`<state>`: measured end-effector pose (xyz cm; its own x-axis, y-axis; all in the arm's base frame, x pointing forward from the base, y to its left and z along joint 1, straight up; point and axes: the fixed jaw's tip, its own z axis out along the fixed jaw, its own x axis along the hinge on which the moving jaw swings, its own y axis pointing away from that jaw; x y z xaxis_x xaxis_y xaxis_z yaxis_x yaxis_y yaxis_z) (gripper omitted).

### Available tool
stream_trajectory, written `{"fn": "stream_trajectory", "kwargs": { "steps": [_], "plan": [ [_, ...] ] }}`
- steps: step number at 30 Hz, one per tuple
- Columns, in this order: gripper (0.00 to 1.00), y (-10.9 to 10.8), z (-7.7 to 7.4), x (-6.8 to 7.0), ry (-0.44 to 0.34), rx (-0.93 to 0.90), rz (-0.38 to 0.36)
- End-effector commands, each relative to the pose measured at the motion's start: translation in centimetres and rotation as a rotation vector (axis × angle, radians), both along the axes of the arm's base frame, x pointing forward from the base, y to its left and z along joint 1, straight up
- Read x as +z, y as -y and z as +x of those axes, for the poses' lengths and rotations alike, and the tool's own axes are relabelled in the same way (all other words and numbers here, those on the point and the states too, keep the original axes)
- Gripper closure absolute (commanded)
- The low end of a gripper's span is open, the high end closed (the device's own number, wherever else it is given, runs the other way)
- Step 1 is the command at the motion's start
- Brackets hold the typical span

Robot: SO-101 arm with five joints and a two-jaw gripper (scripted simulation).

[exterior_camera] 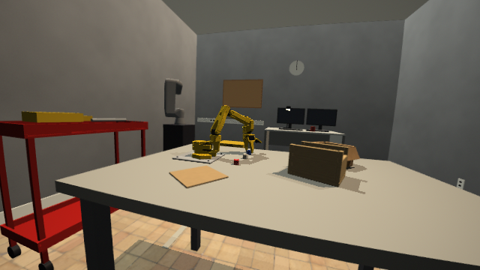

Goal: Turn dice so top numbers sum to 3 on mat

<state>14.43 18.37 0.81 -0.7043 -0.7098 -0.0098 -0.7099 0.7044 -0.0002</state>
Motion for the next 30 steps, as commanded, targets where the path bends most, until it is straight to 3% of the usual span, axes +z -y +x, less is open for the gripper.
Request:
{"fn": "stream_trajectory", "kwargs": {
  "steps": [1,17,30],
  "plan": [
    [0.72,0.12,-0.44,-0.51,-0.015,0.002,-0.016],
    [0.76,0.28,-0.27,-0.51,-0.015,0.002,-0.016],
    [0.86,0.66,0.13,-0.51,-0.015,0.002,-0.016]
  ]
}}
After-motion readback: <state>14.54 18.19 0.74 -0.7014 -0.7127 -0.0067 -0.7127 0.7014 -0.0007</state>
